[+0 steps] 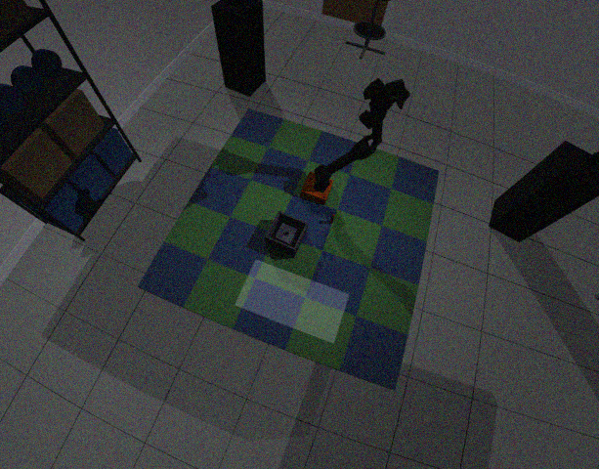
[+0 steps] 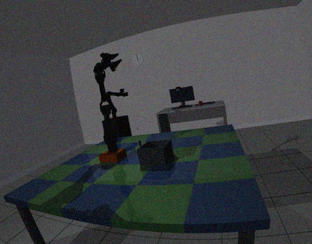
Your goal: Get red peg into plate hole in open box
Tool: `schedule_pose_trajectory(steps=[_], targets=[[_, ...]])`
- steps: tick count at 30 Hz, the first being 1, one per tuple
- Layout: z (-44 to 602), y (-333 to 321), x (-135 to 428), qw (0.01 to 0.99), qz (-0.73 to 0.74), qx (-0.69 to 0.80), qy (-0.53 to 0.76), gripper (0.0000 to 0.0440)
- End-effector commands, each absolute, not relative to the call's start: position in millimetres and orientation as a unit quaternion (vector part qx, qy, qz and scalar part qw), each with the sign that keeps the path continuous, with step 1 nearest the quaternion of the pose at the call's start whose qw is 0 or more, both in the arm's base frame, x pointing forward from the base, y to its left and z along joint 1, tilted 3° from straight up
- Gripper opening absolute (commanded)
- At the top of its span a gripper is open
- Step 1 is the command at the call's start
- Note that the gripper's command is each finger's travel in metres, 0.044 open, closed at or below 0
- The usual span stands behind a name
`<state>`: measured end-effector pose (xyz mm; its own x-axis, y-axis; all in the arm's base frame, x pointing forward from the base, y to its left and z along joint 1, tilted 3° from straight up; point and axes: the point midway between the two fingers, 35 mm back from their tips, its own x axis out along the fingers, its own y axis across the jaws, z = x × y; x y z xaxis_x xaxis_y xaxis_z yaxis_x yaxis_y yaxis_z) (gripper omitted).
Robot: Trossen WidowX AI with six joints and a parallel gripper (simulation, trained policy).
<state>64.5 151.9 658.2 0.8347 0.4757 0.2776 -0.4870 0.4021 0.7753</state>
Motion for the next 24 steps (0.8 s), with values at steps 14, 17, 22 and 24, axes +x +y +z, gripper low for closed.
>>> schedule_pose_trajectory(steps=[14,17,22,24], targets=[[631,89,103,0.752,0.285,0.594,0.019,0.0440],[619,73,118,0.724,0.273,0.633,0.032,0.0440],[594,52,145,0.676,0.243,0.693,0.056,0.0440],[581,44,156,0.657,0.228,0.715,0.069,0.0440]])
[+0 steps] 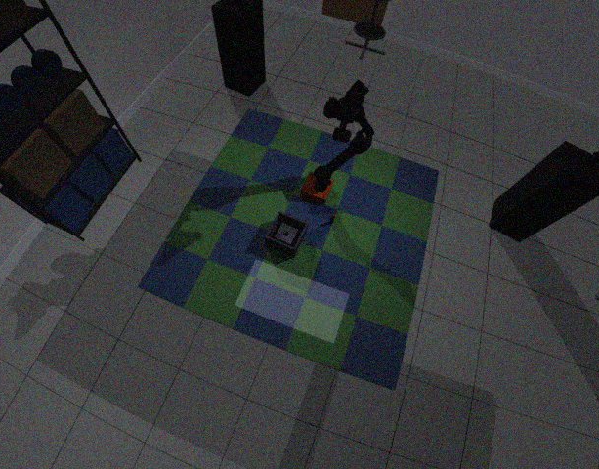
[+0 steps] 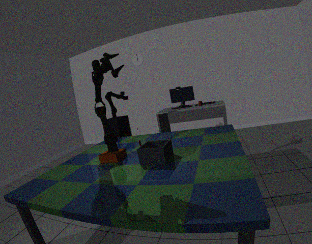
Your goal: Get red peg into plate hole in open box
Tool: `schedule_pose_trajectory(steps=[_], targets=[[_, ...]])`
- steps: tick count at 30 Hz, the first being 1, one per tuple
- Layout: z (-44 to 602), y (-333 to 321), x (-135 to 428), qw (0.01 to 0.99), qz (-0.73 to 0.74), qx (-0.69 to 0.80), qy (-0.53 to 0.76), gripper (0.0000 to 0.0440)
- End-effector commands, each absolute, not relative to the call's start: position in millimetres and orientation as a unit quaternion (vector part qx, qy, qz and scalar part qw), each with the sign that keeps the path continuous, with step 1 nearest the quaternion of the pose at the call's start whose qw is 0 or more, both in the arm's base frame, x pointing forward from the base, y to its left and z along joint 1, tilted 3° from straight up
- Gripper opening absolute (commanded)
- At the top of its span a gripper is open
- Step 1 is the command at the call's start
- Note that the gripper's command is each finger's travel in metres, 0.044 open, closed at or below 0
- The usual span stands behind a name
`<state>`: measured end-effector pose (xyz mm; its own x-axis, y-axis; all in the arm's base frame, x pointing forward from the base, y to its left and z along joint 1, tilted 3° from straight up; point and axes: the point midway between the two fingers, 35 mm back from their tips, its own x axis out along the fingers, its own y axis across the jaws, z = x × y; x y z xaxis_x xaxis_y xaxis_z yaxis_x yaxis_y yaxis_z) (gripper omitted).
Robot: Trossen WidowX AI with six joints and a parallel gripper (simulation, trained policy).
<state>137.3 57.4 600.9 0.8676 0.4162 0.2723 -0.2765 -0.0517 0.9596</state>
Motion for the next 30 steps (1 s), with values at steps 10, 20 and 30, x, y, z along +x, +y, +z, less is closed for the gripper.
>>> schedule_pose_trajectory(steps=[10,20,30], targets=[[497,27,213,0.576,0.127,0.793,0.151,0.0440],[396,40,243,0.524,-0.003,0.812,0.259,0.0440],[301,67,238,0.504,-0.134,0.769,0.370,0.0440]])
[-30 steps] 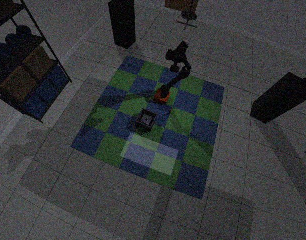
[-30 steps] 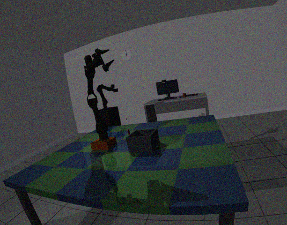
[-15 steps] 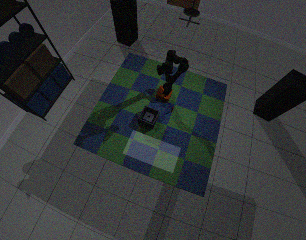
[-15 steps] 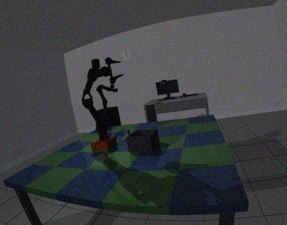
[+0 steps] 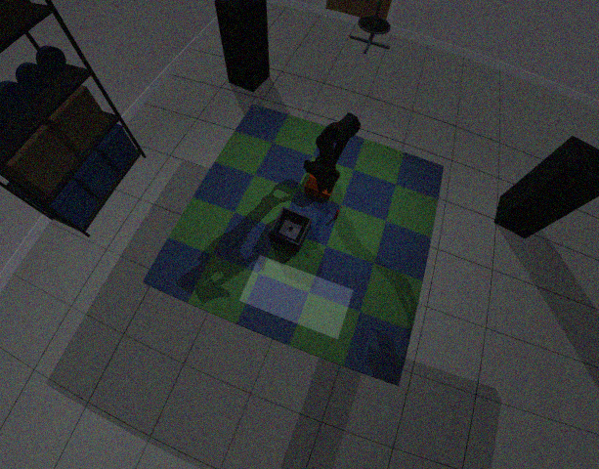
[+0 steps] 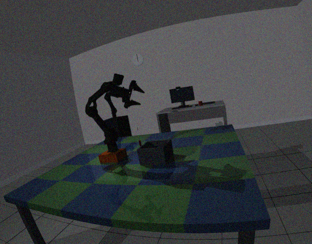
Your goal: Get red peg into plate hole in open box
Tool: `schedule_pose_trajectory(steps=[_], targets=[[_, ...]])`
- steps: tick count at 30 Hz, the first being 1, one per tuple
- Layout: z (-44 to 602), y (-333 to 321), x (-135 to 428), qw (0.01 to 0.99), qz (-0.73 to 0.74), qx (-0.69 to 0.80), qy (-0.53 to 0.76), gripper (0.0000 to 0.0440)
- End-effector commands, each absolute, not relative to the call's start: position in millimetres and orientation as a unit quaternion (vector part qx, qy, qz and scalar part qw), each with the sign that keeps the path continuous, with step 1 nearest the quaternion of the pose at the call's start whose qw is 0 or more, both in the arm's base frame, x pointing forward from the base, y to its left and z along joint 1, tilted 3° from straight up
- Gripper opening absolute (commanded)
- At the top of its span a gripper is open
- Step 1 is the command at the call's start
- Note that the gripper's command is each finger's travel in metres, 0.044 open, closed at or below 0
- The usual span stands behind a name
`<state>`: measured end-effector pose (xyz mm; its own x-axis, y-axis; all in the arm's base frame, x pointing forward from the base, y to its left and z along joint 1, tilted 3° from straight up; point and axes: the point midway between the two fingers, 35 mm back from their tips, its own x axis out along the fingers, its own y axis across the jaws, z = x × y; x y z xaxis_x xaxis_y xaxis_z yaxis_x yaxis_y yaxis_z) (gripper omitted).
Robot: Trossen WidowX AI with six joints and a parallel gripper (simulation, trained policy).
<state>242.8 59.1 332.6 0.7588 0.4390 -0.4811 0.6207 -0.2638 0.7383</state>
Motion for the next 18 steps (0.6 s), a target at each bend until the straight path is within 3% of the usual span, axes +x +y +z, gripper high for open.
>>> schedule_pose_trajectory(steps=[1,18], targets=[[293,69,236,0.503,-0.147,0.762,0.381,0.0440],[170,97,179,0.523,-0.337,0.582,0.524,0.0440]])
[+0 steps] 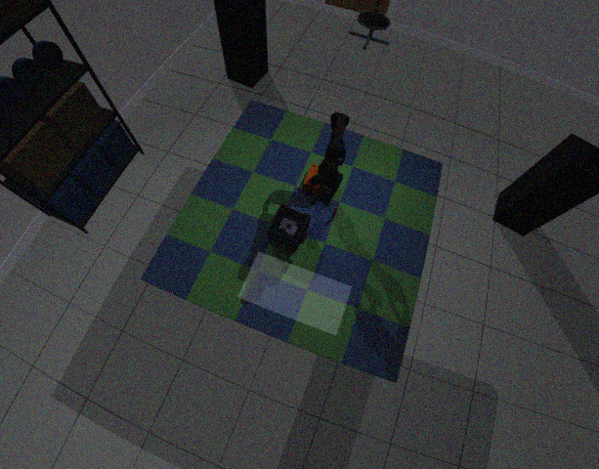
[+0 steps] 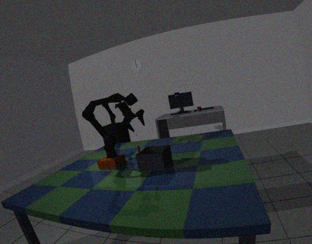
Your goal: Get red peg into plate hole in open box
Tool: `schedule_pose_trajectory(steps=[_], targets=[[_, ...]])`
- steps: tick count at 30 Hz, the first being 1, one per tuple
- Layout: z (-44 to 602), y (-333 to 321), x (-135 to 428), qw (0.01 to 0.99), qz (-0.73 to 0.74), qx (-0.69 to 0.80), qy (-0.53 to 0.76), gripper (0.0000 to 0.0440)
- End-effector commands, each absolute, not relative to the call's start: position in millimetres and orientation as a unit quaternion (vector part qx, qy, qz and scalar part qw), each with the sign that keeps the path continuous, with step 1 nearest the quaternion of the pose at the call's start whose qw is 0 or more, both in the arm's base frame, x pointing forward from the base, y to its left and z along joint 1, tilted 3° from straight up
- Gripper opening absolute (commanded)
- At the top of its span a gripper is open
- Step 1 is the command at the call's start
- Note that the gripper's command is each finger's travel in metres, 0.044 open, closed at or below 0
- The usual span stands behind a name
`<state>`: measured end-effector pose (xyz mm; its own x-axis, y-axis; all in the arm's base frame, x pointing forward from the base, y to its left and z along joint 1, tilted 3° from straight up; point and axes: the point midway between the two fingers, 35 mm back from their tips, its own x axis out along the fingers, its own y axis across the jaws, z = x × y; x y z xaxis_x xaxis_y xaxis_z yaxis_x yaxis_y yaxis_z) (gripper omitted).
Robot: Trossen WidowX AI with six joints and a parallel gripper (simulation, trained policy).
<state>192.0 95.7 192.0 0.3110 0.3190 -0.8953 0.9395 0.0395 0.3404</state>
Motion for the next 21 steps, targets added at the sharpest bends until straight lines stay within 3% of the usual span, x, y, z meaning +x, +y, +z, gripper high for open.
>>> schedule_pose_trajectory(steps=[1,21], targets=[[164,98,176,0.526,-0.345,0.570,0.529,0.0440],[66,124,146,0.616,-0.343,0.398,0.587,0.0440]])
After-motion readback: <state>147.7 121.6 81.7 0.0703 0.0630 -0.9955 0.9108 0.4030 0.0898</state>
